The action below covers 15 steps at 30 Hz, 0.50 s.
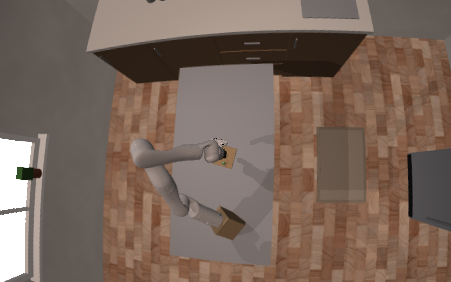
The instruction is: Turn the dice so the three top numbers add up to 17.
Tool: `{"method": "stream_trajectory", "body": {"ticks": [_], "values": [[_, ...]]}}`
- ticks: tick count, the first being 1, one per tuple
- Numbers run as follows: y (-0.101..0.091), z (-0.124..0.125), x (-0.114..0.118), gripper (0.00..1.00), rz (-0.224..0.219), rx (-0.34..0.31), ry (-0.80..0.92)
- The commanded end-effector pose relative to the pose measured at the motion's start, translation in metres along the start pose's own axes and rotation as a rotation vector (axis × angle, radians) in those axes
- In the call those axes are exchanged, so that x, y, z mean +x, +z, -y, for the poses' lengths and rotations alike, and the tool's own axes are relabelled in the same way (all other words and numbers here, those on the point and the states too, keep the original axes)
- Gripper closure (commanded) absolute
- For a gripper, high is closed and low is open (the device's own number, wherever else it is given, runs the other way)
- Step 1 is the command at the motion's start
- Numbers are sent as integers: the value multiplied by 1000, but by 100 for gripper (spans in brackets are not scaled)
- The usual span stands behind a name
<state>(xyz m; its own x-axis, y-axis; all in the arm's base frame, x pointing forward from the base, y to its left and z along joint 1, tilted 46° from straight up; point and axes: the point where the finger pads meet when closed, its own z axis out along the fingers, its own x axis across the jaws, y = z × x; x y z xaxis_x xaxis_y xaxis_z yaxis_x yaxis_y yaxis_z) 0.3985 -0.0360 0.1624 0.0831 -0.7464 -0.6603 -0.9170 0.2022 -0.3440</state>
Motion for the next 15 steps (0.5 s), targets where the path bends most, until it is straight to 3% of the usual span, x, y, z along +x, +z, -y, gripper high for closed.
{"method": "stream_trajectory", "body": {"ticks": [1, 4, 15], "values": [[-7, 4, -24, 66, -17, 15, -120], [-6, 4, -34, 66, -16, 15, -172], [3, -17, -124, 66, -21, -7, -707]]}}
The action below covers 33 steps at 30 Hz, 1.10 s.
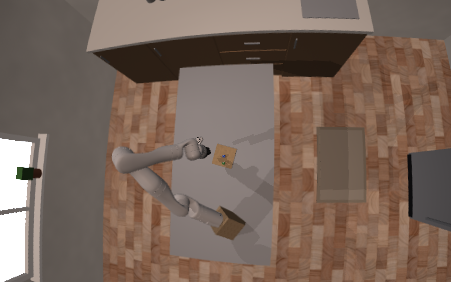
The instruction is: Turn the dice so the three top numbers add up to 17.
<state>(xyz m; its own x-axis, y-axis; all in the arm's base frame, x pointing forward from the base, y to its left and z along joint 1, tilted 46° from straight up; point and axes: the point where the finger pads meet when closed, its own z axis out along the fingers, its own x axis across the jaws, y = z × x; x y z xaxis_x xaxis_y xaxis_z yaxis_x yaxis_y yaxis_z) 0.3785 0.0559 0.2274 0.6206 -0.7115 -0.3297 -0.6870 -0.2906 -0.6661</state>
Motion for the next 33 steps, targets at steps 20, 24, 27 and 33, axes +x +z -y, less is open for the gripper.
{"method": "stream_trajectory", "body": {"ticks": [20, 24, 27, 33], "values": [[6, 8, -58, 66, -25, -38, -369], [6, 7, -58, 66, -25, -38, -369], [6, 7, -58, 66, -23, -37, -369], [7, 6, -59, 66, -2, -24, -372]]}}
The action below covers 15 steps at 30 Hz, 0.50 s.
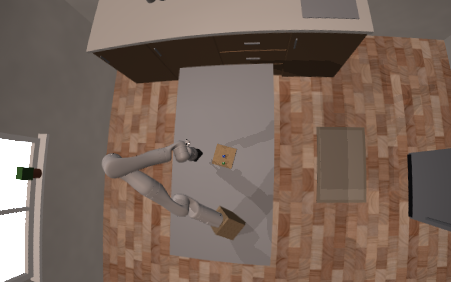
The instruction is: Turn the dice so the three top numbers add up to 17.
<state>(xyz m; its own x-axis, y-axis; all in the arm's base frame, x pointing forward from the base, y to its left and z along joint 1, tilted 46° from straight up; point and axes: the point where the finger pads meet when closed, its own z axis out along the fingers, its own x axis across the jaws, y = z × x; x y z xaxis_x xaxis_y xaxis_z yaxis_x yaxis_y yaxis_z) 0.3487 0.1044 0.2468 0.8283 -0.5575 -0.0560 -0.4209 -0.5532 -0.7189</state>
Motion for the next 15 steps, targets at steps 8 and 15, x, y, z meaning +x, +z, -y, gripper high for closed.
{"method": "stream_trajectory", "body": {"ticks": [8, 15], "values": [[4, -4, -3, 66, 51, 53, -1], [9, -7, -9, 66, 122, 153, -15]]}}
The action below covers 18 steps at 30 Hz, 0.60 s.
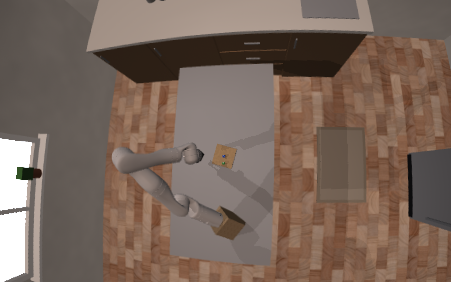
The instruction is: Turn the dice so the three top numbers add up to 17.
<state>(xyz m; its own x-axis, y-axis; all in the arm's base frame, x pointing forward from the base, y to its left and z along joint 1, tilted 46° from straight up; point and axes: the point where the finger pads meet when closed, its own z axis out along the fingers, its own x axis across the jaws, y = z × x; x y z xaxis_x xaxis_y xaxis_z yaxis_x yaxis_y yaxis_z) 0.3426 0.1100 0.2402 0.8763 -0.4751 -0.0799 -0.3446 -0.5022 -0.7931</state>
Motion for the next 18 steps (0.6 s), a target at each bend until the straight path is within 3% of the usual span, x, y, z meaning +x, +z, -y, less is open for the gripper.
{"method": "stream_trajectory", "body": {"ticks": [1, 7, 9, 18], "values": [[3, -4, -2, 66, 42, 64, 27], [6, -5, -7, 66, 96, 202, 9], [6, -5, -7, 66, 96, 202, 9], [4, -4, -11, 66, 118, 457, -14]]}}
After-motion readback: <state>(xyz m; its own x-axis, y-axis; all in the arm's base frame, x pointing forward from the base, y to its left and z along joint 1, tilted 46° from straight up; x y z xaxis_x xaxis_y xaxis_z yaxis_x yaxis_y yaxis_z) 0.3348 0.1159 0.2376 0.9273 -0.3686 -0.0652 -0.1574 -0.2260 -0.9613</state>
